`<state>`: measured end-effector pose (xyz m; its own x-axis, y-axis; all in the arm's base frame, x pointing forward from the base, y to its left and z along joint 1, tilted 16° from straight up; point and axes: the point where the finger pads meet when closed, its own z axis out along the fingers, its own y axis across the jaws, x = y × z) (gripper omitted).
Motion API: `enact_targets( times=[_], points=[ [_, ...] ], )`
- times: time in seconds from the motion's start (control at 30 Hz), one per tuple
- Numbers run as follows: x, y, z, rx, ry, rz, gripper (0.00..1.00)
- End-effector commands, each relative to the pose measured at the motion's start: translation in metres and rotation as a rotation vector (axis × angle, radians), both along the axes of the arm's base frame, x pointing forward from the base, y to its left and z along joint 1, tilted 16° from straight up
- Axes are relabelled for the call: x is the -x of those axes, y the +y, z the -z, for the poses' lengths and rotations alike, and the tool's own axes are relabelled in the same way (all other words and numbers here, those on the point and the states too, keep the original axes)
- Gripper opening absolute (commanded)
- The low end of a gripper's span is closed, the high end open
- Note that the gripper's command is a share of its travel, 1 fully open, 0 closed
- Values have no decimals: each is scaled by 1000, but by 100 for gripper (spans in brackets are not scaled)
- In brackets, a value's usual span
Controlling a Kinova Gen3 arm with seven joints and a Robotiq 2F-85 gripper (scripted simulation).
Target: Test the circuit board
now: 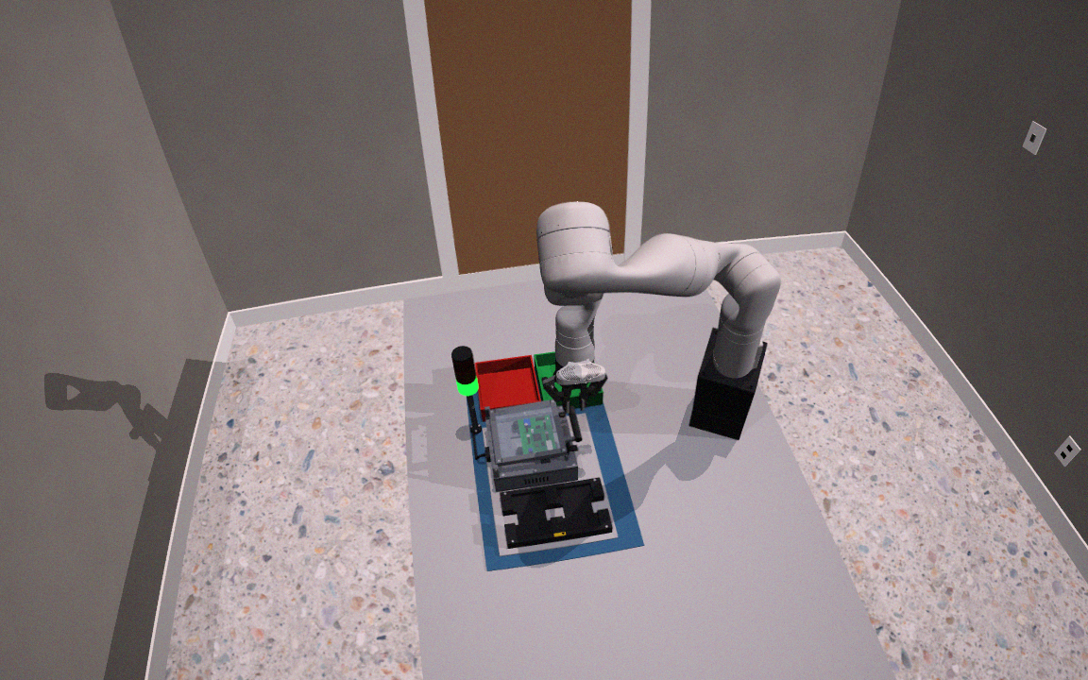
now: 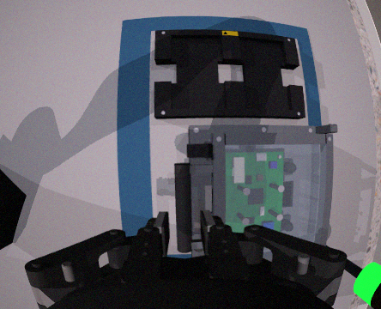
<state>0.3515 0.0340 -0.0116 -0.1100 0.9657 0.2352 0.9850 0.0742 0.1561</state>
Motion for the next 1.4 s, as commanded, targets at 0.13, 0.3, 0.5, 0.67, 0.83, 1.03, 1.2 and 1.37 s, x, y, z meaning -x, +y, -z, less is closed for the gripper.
enact_targets(
  times=[0.13, 0.3, 0.5, 0.67, 0.83, 1.03, 1.2, 1.37],
  points=[
    [0, -3, 2, 1, 3, 8, 26],
    [0, -2, 5, 1, 3, 8, 26],
    [-1, 0, 13, 1, 3, 8, 26],
    [-2, 2, 20, 1, 3, 8, 26],
    [-3, 2, 23, 1, 3, 8, 26],
    [-3, 3, 24, 1, 3, 8, 26],
    [-3, 3, 24, 1, 3, 8, 26],
    [-3, 3, 24, 1, 3, 8, 26]
  ],
)
